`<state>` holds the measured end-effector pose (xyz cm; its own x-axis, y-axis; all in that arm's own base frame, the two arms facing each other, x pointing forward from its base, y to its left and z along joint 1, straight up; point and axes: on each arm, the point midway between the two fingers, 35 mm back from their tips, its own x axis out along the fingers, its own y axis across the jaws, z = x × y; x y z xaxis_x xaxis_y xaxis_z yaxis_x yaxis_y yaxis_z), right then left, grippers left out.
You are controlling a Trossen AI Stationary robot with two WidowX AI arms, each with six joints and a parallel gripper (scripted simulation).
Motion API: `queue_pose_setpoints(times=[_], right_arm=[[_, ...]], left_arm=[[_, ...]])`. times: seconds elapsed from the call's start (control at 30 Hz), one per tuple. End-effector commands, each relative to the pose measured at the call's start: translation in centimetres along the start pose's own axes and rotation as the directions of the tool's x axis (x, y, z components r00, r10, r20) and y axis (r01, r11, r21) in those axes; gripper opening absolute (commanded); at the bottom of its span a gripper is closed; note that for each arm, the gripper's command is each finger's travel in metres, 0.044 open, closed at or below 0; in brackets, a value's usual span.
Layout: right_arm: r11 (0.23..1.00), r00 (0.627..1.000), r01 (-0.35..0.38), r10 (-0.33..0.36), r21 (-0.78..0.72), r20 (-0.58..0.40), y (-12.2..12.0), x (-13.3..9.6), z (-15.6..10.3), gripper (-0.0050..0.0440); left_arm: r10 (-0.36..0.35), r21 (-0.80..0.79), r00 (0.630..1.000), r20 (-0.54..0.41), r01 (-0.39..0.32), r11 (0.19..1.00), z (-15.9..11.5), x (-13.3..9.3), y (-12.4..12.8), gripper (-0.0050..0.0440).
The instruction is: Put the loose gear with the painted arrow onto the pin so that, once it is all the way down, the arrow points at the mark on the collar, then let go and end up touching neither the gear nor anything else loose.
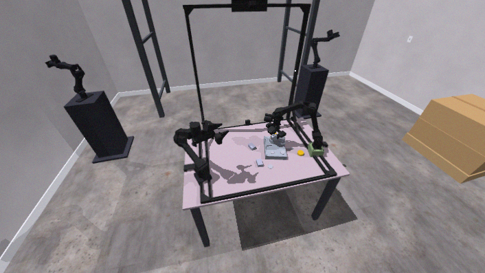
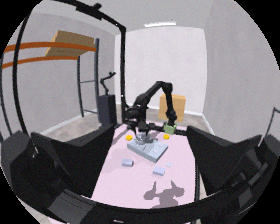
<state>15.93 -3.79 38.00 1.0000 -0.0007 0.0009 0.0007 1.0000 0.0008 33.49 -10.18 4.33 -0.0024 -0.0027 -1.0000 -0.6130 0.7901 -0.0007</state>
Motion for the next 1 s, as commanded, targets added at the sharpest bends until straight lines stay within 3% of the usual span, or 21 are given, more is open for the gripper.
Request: queue_pose_setpoints(times=[0.0,0.97], right_arm=[[1.0,1.0,0.0,0.0,0.0,0.0,0.02,-0.01,0.02,0.04],[1.0,1.0,0.0,0.0,0.0,0.0,0.02,-0.01,0.02,0.04]], left_arm=[[0.001,0.013,1.0,0.004,-0.001,1.0,0.04,0.1,0.0,0.0],[0.001,0.099,1.0,0.004,-0.001,0.995,0.04,1.04,0.0,0.0]])
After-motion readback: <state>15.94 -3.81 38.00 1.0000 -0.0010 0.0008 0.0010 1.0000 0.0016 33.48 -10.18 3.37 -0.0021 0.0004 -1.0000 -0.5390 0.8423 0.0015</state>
